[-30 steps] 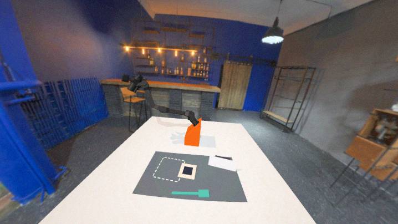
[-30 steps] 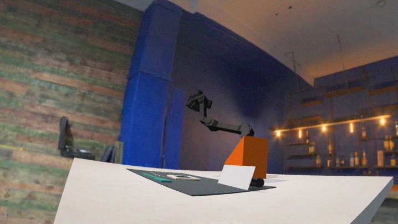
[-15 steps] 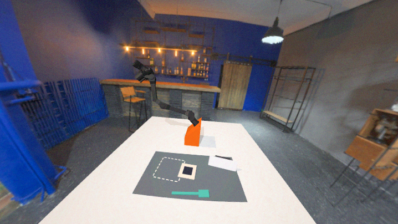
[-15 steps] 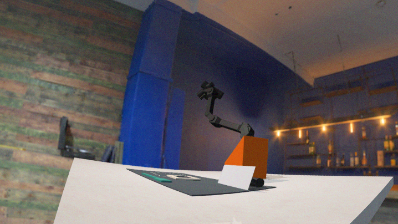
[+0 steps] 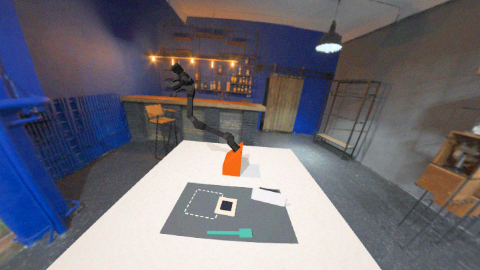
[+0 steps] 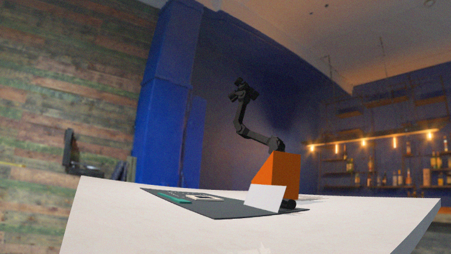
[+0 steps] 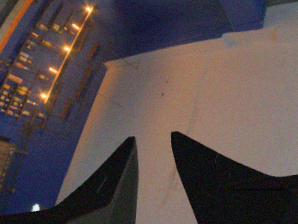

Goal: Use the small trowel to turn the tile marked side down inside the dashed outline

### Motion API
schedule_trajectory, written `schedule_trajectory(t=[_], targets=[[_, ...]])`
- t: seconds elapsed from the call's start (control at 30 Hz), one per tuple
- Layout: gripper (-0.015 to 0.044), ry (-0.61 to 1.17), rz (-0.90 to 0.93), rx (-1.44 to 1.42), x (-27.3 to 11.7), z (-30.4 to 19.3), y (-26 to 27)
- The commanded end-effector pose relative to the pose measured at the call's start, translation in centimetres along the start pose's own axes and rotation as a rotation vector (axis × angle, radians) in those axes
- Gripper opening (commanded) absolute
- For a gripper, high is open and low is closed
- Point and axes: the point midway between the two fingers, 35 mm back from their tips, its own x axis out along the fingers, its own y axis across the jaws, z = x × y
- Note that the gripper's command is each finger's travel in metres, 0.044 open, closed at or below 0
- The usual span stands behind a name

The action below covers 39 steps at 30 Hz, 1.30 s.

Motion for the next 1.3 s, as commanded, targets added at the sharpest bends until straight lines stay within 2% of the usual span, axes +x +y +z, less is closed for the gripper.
schedule_trajectory(t=[0.0, 0.43, 0.6, 1.1, 1.27], targets=[[0.01, 0.086, -0.024, 0.072, -0.2, -3.6, 0.0], [0.01, 0.394, -0.155, 0.234, -3.5, -16.0, -0.9], [0.01, 0.45, -0.188, 0.263, -5.2, -17.8, -1.2], [0.01, 0.716, -0.305, 0.368, -12.5, -27.3, -1.9], [0.01, 0.761, -0.336, 0.346, -14.5, -28.6, -2.9]])
